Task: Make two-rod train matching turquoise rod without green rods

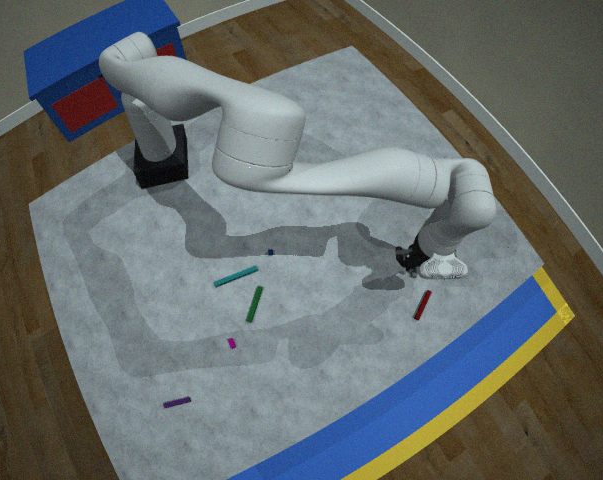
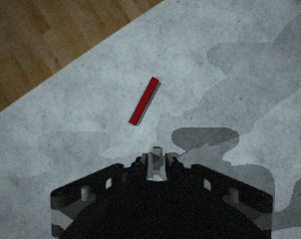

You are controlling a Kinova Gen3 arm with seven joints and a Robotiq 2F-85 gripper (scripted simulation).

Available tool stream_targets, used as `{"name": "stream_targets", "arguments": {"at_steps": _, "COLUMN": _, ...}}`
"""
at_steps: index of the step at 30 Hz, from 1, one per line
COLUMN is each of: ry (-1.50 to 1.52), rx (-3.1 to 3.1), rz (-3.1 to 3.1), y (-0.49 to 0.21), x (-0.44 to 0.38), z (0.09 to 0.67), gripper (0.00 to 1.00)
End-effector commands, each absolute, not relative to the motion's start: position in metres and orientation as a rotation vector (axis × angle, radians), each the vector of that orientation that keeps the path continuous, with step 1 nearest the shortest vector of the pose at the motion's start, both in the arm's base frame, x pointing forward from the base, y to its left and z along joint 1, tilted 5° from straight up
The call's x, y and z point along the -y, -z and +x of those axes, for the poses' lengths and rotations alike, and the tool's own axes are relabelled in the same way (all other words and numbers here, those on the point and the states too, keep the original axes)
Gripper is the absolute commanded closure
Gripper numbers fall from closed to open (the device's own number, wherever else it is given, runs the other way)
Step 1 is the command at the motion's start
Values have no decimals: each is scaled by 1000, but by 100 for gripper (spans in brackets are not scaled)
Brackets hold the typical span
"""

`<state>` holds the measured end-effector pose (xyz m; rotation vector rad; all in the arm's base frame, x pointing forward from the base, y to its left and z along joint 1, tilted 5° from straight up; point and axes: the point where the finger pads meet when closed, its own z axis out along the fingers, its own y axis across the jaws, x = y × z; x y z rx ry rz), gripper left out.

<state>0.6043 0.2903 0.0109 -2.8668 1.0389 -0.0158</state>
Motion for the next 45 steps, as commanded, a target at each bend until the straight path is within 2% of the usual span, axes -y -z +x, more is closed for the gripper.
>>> {"name": "stream_targets", "arguments": {"at_steps": 1, "ry": 17, "rx": -1039, "rz": -2866, "y": -10, "x": -291, "z": 605, "gripper": 76}}
{"name": "stream_targets", "arguments": {"at_steps": 45, "ry": 17, "rx": -1039, "rz": -2866, "y": 4, "x": -292, "z": 605, "gripper": 76}}
